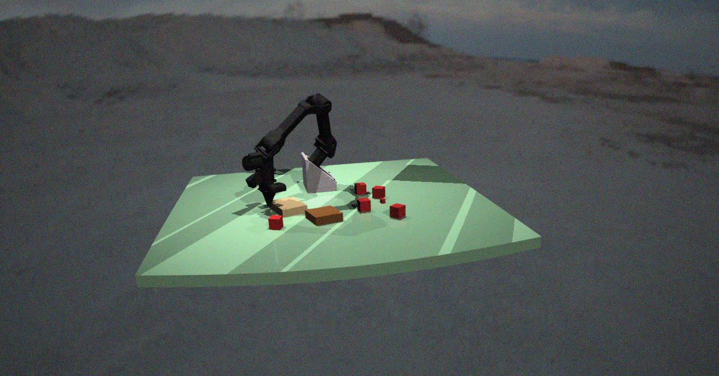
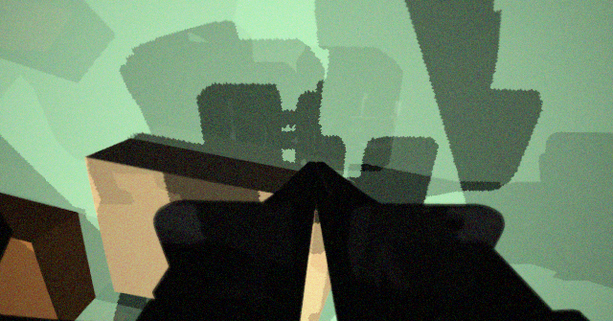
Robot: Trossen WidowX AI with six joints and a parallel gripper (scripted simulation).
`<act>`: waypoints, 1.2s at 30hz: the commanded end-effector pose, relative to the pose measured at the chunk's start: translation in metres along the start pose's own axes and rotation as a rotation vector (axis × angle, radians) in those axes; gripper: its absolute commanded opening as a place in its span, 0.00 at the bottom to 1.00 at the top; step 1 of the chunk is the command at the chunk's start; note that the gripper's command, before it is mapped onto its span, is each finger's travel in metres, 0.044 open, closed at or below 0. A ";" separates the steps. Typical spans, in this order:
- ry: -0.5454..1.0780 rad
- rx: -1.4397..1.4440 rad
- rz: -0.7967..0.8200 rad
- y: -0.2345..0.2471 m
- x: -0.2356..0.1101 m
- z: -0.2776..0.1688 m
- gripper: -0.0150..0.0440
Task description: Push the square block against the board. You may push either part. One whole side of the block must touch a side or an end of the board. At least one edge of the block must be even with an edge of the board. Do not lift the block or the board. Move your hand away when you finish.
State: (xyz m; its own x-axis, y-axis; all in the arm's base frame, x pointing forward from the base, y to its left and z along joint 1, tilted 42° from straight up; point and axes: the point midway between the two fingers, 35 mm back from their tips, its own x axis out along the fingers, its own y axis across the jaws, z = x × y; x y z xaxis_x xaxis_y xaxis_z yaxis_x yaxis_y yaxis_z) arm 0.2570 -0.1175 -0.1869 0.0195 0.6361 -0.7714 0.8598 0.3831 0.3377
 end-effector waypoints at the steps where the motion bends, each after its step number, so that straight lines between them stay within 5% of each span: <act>1: 0.022 0.003 -0.003 0.000 0.008 0.002 0.25; 30: 0.019 0.001 -0.003 0.001 0.008 0.048 0.25; 36: 0.018 0.002 -0.005 0.001 -0.047 0.044 0.25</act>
State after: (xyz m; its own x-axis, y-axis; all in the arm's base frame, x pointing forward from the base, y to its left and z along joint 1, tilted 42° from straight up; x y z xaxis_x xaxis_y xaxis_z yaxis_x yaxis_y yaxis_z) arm 0.2744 -0.1538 -0.1939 -0.0156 0.6657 -0.7460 0.8675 0.3800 0.3210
